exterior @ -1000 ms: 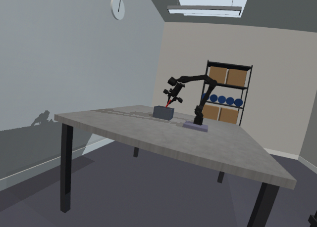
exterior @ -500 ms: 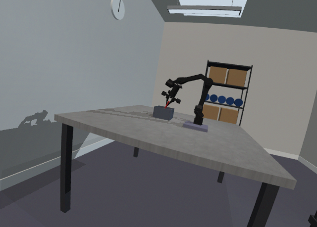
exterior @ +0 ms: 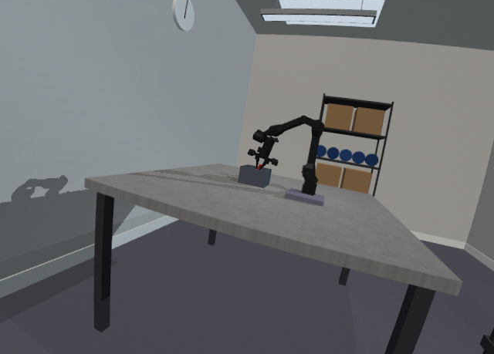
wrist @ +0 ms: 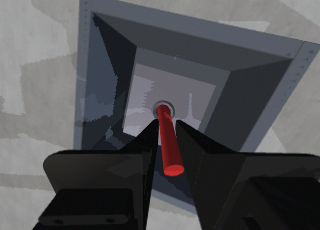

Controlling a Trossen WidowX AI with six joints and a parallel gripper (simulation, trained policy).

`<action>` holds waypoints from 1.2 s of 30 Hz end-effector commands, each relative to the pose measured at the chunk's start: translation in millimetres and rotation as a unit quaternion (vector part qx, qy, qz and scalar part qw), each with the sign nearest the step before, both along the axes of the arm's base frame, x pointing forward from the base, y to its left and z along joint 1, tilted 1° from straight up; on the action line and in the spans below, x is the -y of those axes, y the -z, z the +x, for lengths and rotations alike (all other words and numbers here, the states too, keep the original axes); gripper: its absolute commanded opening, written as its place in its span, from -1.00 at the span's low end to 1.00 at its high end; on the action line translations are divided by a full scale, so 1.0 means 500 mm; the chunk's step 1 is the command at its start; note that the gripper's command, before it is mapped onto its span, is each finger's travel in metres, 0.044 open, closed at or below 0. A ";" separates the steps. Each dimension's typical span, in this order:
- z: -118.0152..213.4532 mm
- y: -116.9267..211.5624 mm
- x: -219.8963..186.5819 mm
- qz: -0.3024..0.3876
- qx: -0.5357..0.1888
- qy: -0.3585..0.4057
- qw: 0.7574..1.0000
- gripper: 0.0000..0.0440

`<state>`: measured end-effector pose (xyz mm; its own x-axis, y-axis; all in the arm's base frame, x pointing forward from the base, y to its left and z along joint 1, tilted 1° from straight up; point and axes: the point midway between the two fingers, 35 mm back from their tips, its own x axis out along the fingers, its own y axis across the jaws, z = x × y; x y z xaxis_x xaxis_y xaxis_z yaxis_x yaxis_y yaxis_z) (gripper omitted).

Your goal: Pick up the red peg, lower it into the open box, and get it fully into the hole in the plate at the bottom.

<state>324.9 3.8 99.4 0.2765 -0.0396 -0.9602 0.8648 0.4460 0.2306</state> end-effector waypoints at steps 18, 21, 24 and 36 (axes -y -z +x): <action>0.076 -0.003 0.030 -0.010 -0.023 -0.031 0.999 -0.27; 0.086 -0.005 0.038 -0.010 -0.027 -0.033 0.999 -0.29; 0.096 -0.006 0.046 -0.010 -0.031 -0.035 0.999 -0.31; 0.123 -0.001 0.087 -0.007 -0.053 -0.035 0.998 -0.37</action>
